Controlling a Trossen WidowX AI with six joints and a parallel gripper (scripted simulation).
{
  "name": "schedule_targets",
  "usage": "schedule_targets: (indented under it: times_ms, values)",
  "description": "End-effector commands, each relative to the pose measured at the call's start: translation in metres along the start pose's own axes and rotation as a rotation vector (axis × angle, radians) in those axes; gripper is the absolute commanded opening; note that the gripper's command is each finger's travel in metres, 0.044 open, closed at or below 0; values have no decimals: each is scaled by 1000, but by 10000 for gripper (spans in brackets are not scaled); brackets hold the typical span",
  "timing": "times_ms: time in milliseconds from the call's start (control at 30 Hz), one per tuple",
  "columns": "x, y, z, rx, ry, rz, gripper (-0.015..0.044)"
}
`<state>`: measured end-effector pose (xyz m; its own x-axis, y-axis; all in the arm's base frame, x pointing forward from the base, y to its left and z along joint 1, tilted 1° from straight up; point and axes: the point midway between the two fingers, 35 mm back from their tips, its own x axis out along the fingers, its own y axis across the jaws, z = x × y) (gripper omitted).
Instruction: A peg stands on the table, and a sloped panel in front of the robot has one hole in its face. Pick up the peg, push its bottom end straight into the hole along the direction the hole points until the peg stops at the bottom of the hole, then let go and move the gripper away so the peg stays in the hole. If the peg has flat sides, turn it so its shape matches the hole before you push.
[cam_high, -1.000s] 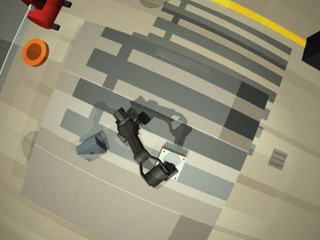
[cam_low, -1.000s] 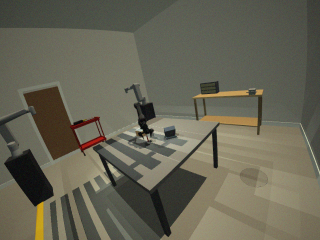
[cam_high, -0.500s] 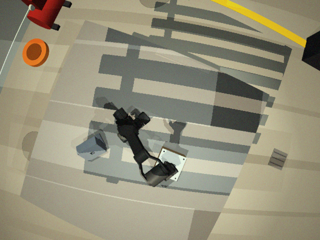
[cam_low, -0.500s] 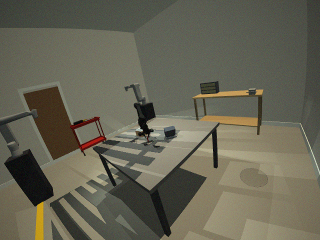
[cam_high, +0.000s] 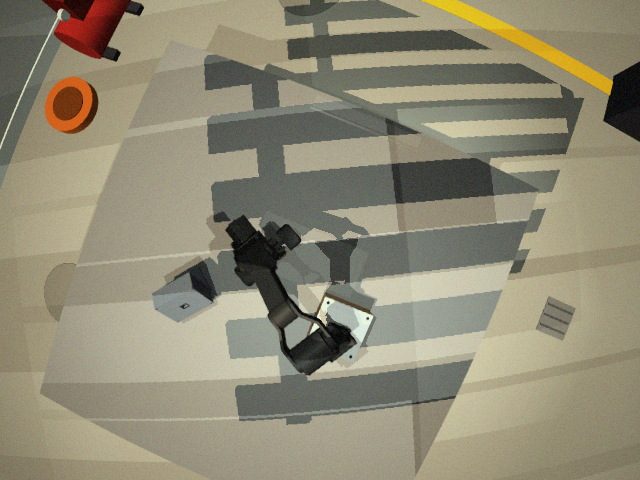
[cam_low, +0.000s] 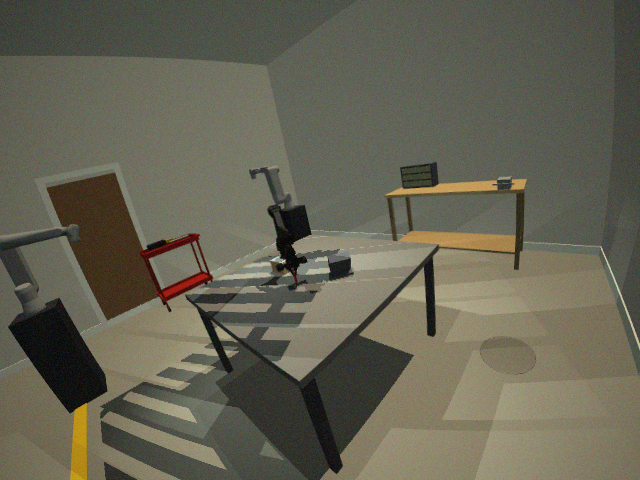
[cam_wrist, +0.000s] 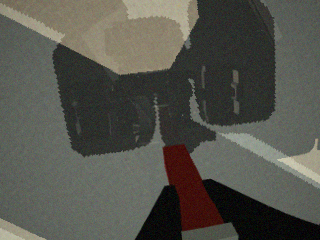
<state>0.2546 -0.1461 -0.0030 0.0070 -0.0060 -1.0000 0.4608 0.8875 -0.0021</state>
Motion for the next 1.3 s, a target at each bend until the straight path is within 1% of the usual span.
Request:
schedule_targets:
  times_ms: [0,367,1267]
  values:
    - [-18,0,4,-1,-15,-2,0]
    - [-74,1,2,-5,-16,-4,0]
    - [-72,24,7,-127,-26,-84,0]
